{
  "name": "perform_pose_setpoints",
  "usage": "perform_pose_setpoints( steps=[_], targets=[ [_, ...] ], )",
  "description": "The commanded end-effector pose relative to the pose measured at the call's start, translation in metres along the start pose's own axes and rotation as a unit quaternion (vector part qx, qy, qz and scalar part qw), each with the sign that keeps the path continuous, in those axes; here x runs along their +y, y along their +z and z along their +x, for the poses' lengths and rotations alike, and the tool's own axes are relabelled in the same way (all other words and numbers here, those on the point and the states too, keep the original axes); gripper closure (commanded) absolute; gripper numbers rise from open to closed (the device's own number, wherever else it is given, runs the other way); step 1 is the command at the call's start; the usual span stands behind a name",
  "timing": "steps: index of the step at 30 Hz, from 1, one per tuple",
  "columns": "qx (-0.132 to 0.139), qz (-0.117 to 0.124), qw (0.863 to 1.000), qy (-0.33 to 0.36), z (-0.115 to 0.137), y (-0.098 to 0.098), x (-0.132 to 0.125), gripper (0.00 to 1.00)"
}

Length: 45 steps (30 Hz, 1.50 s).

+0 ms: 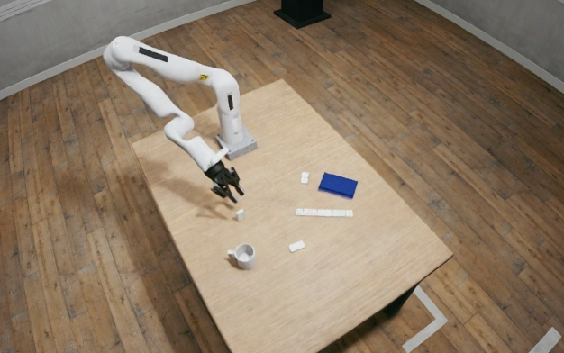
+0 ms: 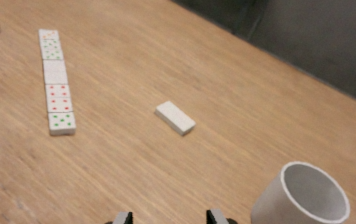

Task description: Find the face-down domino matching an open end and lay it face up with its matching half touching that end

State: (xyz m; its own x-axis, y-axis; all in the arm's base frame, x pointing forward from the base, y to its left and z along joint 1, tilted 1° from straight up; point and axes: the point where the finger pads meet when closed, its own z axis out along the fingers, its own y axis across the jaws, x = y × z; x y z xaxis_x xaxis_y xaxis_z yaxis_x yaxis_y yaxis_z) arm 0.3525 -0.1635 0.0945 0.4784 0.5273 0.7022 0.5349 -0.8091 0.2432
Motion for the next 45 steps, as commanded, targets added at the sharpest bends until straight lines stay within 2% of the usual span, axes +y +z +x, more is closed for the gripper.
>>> perform_pose_setpoints(
  steps=[1, 18, 29, 31, 45],
  targets=[
    [-0.011, 0.007, 1.0, -0.009, -0.0007, -0.0005, 0.0017, 0.51],
    [-0.046, 0.029, 0.998, -0.043, 0.0019, -0.0001, 0.0029, 0.51],
    [-0.099, 0.064, 0.989, -0.091, 0.0036, 0.0027, 0.0013, 0.51],
    [-0.099, 0.064, 0.989, -0.091, 0.0036, 0.0027, 0.0013, 0.51],
    [-0.175, 0.112, 0.965, -0.159, 0.0056, 0.0061, -0.0001, 0.51]
  ],
)
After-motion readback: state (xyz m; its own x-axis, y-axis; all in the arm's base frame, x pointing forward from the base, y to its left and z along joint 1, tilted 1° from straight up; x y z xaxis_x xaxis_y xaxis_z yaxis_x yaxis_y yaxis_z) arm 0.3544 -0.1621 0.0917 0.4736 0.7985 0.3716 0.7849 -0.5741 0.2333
